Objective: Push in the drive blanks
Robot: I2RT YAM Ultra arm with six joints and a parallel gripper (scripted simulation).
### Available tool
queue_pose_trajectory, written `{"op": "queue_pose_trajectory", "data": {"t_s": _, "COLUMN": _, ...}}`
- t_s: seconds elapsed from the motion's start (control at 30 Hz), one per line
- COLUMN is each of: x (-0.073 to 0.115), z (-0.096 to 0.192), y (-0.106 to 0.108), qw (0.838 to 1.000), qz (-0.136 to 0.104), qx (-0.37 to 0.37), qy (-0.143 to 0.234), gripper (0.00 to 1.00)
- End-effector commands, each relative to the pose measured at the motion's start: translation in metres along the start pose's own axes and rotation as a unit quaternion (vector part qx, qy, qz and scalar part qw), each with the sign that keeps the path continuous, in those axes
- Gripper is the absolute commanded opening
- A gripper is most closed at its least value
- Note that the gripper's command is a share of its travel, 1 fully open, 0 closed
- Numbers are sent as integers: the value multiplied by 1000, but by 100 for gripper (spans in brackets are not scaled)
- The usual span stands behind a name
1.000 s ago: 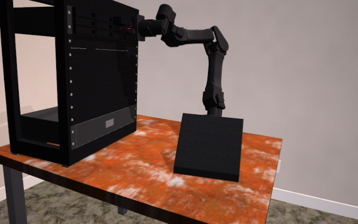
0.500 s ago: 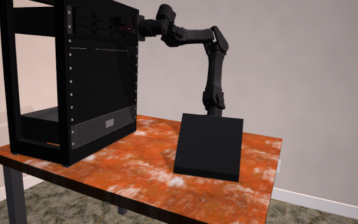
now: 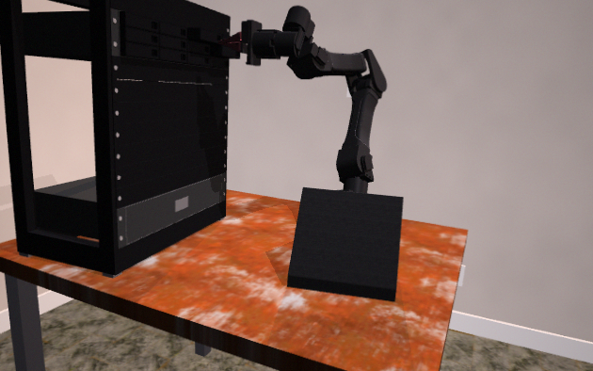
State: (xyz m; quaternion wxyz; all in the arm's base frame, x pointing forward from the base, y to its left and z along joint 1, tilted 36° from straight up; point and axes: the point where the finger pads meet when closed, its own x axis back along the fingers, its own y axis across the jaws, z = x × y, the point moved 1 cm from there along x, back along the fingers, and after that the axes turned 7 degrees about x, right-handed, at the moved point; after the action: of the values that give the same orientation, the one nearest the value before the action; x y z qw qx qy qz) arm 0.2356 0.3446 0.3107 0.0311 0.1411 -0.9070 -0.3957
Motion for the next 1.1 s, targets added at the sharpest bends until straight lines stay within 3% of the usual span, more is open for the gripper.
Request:
{"op": "queue_pose_trajectory", "data": {"t_s": 0.0, "x": 30, "z": -10, "y": 4, "qw": 1000, "qz": -1, "qx": -8, "qy": -15, "gripper": 0}}
{"op": "queue_pose_trajectory", "data": {"t_s": 0.33, "x": 41, "z": -15, "y": 10, "qw": 1000, "qz": -4, "qx": -18, "qy": -19, "gripper": 0}}
{"op": "queue_pose_trajectory", "data": {"t_s": 0.63, "x": 39, "z": -27, "y": -6, "qw": 1000, "qz": 4, "qx": 5, "qy": -15, "gripper": 0}}
{"op": "queue_pose_trajectory", "data": {"t_s": 0.67, "x": 39, "z": -41, "y": 7, "qw": 1000, "qz": -3, "qx": -15, "qy": -20, "gripper": 0}}
{"op": "queue_pose_trajectory", "data": {"t_s": 0.73, "x": 41, "z": -43, "y": -10, "qw": 1000, "qz": 4, "qx": -1, "qy": -15, "gripper": 0}}
{"op": "queue_pose_trajectory", "data": {"t_s": 0.87, "x": 44, "z": -80, "y": -5, "qw": 1000, "qz": -1, "qx": -20, "qy": -22, "gripper": 0}}
{"op": "queue_pose_trajectory", "data": {"t_s": 0.97, "x": 48, "z": -93, "y": -18, "qw": 1000, "qz": 2, "qx": -8, "qy": -17, "gripper": 0}}
{"op": "queue_pose_trajectory", "data": {"t_s": 1.07, "x": 50, "z": -117, "y": -15, "qw": 1000, "qz": -2, "qx": -20, "qy": -22, "gripper": 0}}
